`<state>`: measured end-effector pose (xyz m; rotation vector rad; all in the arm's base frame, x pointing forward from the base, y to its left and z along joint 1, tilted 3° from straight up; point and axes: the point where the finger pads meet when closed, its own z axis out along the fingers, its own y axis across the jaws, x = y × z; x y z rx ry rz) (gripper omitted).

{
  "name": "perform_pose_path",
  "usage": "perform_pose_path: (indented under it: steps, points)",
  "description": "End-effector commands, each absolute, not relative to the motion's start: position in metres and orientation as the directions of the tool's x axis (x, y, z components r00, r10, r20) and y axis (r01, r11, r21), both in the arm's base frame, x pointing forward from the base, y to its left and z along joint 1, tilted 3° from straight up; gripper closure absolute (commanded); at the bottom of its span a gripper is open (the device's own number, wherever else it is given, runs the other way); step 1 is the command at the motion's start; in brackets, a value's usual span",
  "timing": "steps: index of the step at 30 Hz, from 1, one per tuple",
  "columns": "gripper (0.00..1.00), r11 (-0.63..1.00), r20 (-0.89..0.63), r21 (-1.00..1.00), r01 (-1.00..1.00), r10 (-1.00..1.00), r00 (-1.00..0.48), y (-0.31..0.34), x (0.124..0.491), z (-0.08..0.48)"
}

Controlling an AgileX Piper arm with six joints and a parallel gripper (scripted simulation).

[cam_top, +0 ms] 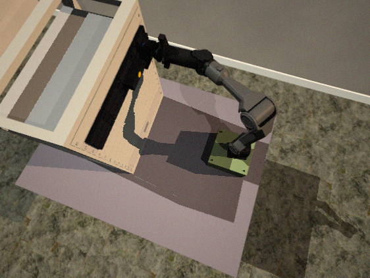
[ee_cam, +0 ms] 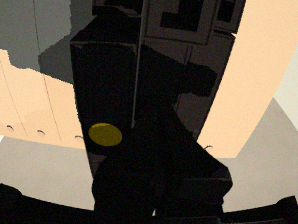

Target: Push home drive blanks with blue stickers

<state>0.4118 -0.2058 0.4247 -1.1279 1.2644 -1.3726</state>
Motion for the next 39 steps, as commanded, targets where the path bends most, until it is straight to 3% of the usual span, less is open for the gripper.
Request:
perform_pose_path:
  steps: [1, 39]
  points:
    - [1.0, -0.041, 0.034, -0.998, 0.045, -0.988, -0.148, -0.2054, 0.4146, 0.4241]
    - [1.0, -0.041, 0.034, -0.998, 0.045, -0.988, -0.148, -0.2057, 0.4212, 0.4239]
